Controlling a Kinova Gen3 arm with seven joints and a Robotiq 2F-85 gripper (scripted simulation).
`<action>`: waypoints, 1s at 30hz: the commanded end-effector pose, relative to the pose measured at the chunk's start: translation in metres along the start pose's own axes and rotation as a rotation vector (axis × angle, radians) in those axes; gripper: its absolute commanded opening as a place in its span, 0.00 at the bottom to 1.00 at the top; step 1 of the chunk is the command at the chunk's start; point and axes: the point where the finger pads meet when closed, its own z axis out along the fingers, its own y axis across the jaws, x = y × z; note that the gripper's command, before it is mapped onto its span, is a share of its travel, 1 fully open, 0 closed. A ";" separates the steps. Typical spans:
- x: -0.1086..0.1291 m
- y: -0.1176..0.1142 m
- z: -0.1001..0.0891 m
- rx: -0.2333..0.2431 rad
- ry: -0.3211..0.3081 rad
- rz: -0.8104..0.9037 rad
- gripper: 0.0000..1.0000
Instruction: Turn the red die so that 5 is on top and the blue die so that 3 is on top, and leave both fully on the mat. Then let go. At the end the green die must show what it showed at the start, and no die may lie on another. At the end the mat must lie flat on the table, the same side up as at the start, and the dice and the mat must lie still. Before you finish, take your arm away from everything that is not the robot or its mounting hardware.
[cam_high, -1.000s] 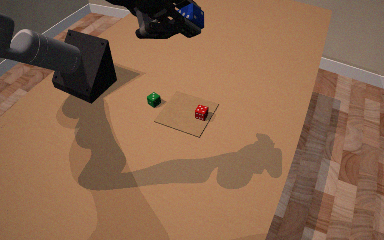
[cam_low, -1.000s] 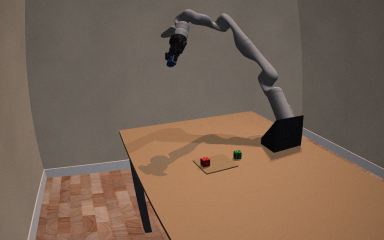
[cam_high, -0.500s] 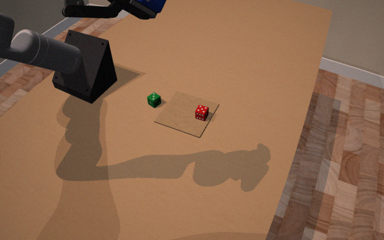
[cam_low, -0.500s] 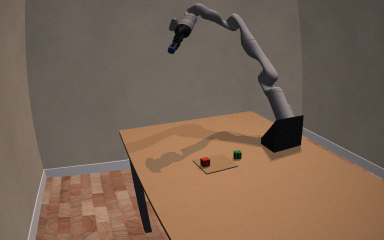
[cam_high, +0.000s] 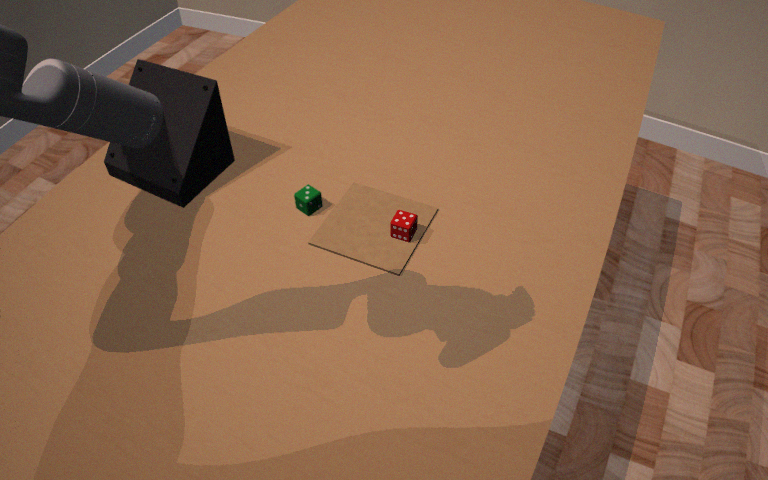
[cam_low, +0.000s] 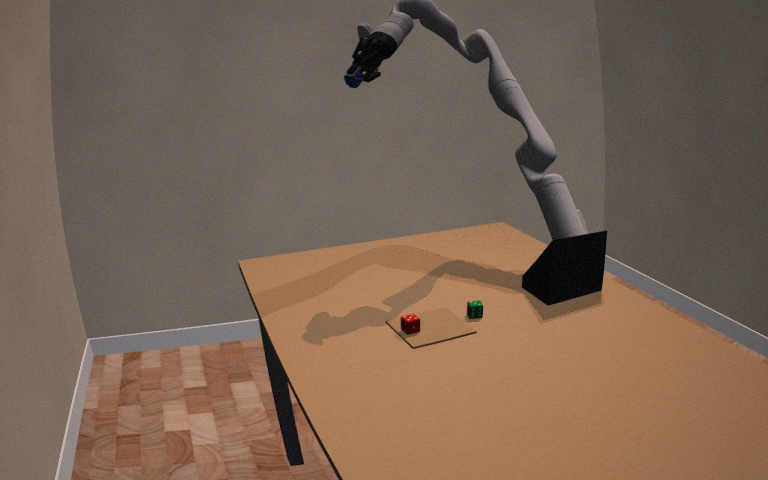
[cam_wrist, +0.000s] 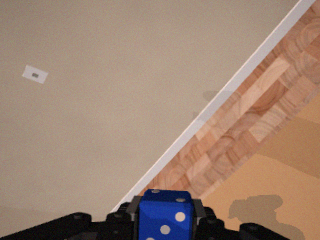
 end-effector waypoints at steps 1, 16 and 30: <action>-0.007 -0.009 -0.010 0.010 0.017 0.173 0.26; -0.030 -0.025 -0.013 -0.035 0.109 0.511 0.26; -0.064 -0.034 0.014 -0.093 0.185 0.811 0.26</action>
